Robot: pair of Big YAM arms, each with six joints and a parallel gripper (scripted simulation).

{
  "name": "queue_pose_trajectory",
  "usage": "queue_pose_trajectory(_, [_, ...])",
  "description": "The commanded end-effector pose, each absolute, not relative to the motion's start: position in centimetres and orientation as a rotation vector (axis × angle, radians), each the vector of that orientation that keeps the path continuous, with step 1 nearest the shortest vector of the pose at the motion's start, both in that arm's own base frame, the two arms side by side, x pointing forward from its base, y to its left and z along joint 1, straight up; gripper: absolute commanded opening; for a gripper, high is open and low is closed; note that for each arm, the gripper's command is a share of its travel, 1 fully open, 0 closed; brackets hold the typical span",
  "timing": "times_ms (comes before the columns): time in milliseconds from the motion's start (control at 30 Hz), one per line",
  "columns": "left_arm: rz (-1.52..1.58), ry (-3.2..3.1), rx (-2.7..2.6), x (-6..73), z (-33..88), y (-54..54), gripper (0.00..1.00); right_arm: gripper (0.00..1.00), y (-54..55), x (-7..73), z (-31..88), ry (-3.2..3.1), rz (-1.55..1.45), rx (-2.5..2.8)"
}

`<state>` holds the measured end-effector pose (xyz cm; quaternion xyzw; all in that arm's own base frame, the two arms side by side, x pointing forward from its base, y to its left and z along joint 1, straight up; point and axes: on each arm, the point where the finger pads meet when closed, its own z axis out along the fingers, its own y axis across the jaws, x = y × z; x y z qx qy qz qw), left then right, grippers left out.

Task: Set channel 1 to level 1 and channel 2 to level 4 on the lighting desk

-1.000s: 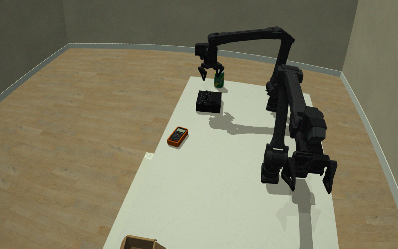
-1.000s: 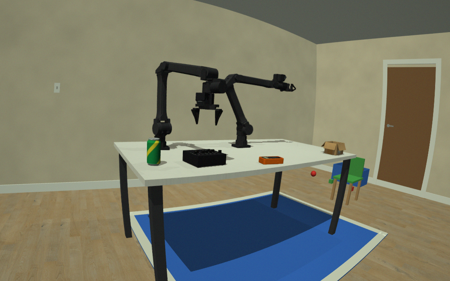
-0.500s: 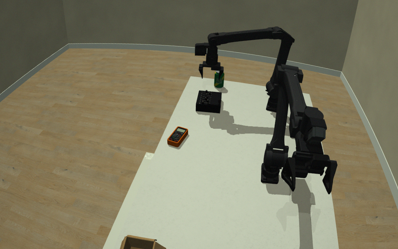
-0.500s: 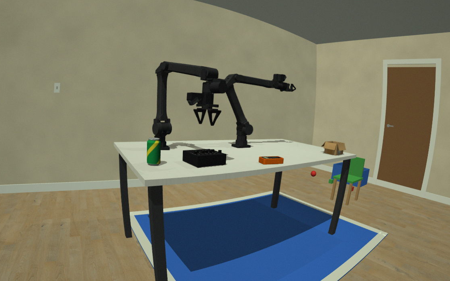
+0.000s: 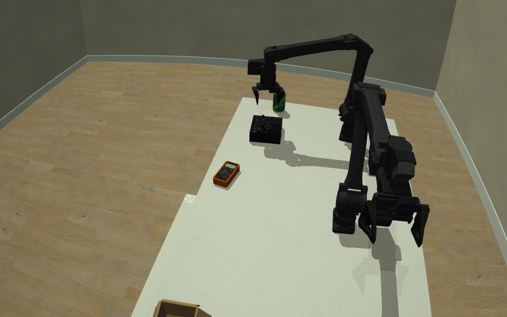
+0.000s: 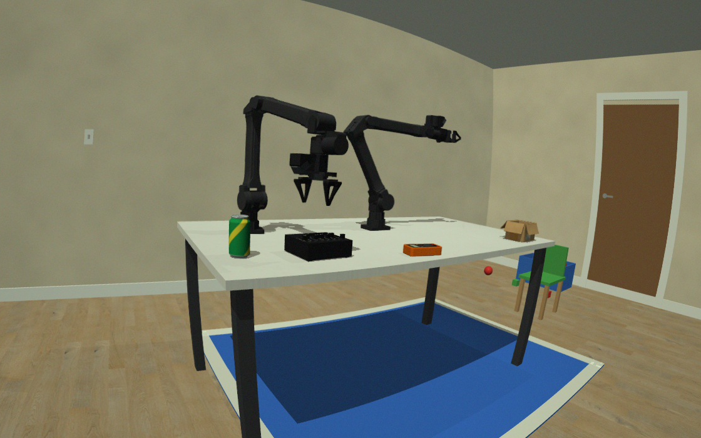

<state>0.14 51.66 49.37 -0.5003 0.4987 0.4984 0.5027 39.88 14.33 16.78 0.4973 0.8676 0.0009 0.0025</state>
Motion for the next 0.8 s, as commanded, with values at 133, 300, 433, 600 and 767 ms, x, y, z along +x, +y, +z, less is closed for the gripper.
queue_pose_trajectory(133, [1.256, 1.159, -1.154, -0.2, 53.2, 52.2, 1.0, 1.0, 12.2, 41.0, 13.7, 2.983, 0.008, 0.969])
queue_pose_trajectory(300, [1.256, 1.159, -1.154, -0.2, 53.2, 52.2, 1.0, 1.0, 11.1, 41.2, 12.1, 3.079, -0.003, 0.603])
queue_pose_trajectory(433, [1.256, 1.159, -1.154, -0.2, 53.2, 52.2, 1.0, 1.0, 10.2, 41.4, 10.9, 3.117, -0.002, 0.317])
queue_pose_trajectory(600, [1.256, 1.159, -1.154, -0.2, 53.2, 52.2, 1.0, 1.0, 9.8, 42.1, 11.1, 3.123, -0.001, -0.037])
queue_pose_trajectory(767, [1.256, 1.159, -1.154, -0.2, 53.2, 52.2, 1.0, 1.0, 9.7, 41.6, 11.4, 3.09, 0.009, -0.36])
